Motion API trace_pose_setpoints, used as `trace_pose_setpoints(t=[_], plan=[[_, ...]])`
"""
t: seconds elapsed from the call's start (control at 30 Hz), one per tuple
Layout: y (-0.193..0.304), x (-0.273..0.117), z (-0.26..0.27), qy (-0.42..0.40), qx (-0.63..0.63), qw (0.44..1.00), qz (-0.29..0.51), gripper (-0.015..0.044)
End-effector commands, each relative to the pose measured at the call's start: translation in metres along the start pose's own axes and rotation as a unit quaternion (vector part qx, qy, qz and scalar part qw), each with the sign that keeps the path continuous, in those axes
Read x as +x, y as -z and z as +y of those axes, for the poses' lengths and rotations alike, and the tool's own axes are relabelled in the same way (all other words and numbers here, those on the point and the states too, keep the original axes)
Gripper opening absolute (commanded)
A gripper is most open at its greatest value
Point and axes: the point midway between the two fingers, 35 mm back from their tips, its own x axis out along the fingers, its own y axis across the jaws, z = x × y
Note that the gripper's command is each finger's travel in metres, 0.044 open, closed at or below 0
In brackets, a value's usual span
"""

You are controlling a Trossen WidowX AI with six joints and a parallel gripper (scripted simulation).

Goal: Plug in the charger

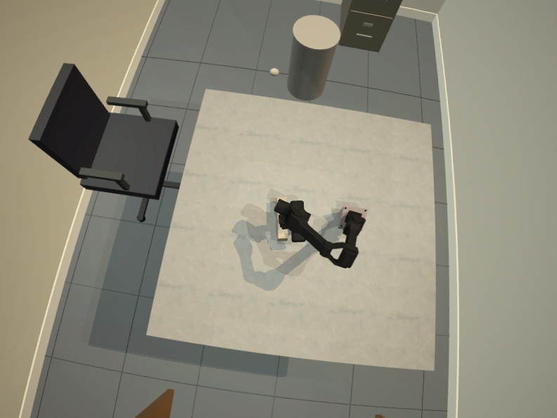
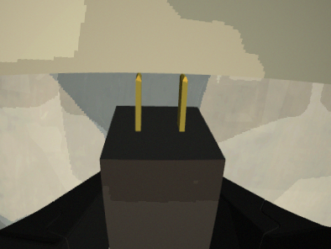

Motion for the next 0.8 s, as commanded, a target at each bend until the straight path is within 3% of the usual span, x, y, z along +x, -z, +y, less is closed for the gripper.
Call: trace_pose_setpoints(t=[0.0,0.77], plan=[[-0.0015,-0.0001,0.0008,-0.002,0.002,1.000,-0.001,0.0000],[-0.0062,-0.0005,0.0010,-0.002,0.002,1.000,-0.001,0.0000]])
